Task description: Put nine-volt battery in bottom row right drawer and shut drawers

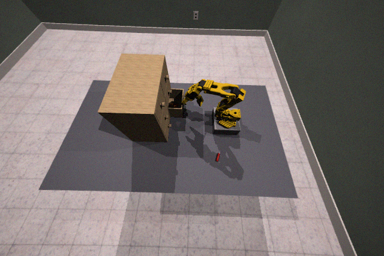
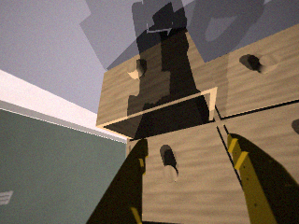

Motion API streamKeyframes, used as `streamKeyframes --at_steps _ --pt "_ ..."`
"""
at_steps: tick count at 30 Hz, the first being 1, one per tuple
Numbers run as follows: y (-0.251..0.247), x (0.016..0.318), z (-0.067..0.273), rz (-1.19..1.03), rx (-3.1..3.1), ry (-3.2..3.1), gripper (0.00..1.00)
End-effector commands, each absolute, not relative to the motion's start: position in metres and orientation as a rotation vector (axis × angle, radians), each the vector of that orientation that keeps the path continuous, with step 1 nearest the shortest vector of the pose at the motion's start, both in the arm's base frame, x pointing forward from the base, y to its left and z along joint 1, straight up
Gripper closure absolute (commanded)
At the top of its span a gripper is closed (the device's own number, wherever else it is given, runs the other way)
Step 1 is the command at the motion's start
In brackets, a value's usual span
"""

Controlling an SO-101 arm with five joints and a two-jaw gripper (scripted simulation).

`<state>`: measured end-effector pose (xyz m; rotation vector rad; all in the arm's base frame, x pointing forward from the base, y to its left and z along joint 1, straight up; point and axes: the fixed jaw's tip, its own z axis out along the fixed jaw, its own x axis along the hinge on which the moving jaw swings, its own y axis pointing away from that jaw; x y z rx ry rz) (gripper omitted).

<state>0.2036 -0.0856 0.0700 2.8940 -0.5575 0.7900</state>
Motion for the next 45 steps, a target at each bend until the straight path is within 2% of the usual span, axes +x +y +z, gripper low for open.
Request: streamKeyframes --at_steps 1,15,21,34,45 --pt "-0.082 0.196 0.068 0.772 2.904 -0.573 0.66" --pt "-0.063 0.15 0.065 0.774 2.91 -0.572 0.66" --pt "-0.058 0.139 0.06 0.775 2.911 -0.572 0.66" --pt "-0.058 0.139 0.06 0.775 2.912 -0.572 0.66" --pt "-0.103 0.128 0.048 1.039 2.584 -0.796 0.71"
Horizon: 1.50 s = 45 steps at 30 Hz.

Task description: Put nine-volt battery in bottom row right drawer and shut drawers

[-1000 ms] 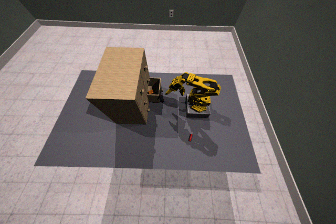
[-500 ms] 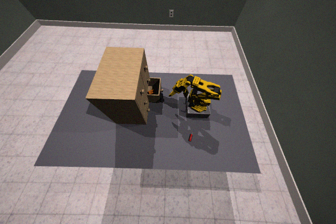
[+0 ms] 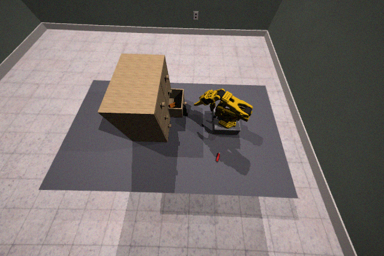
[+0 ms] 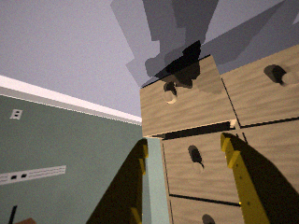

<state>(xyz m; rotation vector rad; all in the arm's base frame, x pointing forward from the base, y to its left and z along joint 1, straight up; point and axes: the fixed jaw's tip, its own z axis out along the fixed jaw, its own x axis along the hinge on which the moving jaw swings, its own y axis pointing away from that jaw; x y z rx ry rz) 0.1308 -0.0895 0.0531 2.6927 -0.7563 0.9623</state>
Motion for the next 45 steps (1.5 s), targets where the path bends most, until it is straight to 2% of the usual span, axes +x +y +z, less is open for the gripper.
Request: streamKeyframes --at_steps 1,23,31,37,45 --pt "-0.107 0.126 0.047 1.057 2.55 -0.813 0.71" --pt "-0.112 0.125 0.046 1.073 2.516 -0.828 0.79" --pt "-0.116 0.137 0.042 1.105 2.515 -0.8 0.79" --pt "-0.125 0.154 0.067 1.326 2.367 -0.733 0.79" --pt "-0.123 0.157 0.068 1.341 2.372 -0.715 0.79"
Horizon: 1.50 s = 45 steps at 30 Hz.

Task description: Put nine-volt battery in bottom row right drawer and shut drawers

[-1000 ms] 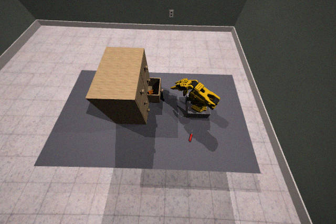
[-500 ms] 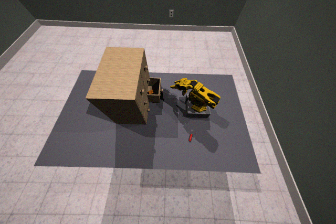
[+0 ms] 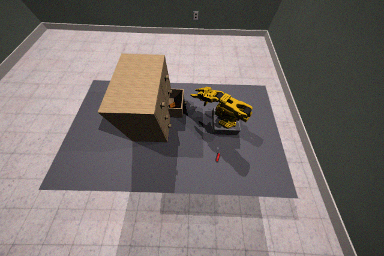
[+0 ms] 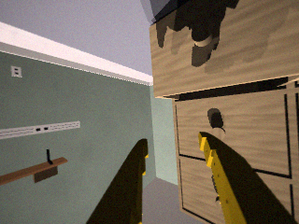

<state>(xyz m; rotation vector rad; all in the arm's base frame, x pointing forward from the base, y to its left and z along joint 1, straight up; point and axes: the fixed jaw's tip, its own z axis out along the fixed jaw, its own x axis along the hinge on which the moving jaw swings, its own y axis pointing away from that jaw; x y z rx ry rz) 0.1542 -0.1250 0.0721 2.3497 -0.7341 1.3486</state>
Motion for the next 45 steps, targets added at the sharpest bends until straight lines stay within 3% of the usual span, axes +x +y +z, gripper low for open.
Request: streamKeyframes --at_steps 1,27,29,30,45 --pt "-0.123 0.158 0.068 1.343 2.374 -0.712 0.79" --pt "-0.12 0.179 0.056 1.423 2.379 -0.636 0.79" --pt "-0.12 0.179 0.056 1.423 2.379 -0.636 0.79" --pt "-0.12 0.163 0.07 1.373 2.374 -0.686 0.79" --pt "-0.12 0.163 0.07 1.373 2.374 -0.686 0.79"
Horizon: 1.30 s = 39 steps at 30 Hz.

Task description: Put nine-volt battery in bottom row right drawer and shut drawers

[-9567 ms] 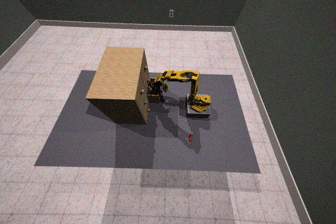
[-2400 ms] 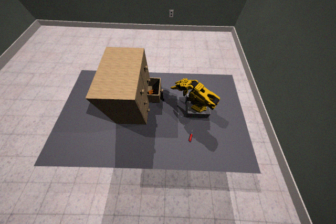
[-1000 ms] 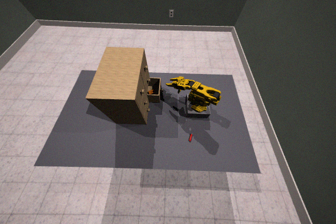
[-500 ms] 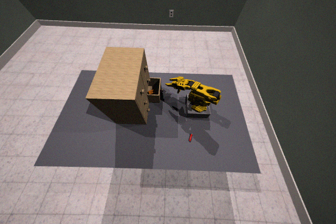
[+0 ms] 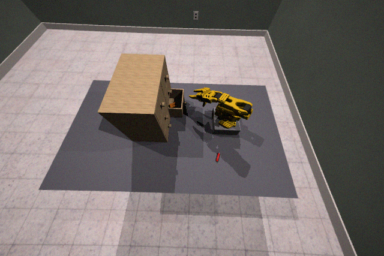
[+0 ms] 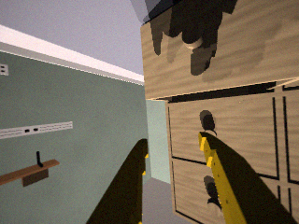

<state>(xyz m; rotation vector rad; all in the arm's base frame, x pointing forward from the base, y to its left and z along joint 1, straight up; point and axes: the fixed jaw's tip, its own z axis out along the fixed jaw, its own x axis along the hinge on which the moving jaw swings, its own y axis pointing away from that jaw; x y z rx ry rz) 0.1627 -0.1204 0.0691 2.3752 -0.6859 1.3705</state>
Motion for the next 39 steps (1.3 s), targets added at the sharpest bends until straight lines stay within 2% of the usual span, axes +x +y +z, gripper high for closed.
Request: streamKeyframes --at_steps 1,10,35,39 --pt "-0.12 0.163 0.07 1.373 2.374 -0.686 0.79" --pt "-0.122 0.178 0.059 1.353 2.422 -0.661 0.79" --pt "-0.122 0.189 0.045 1.337 2.459 -0.64 0.79" --pt "-0.122 0.194 0.035 1.327 2.479 -0.627 0.79"
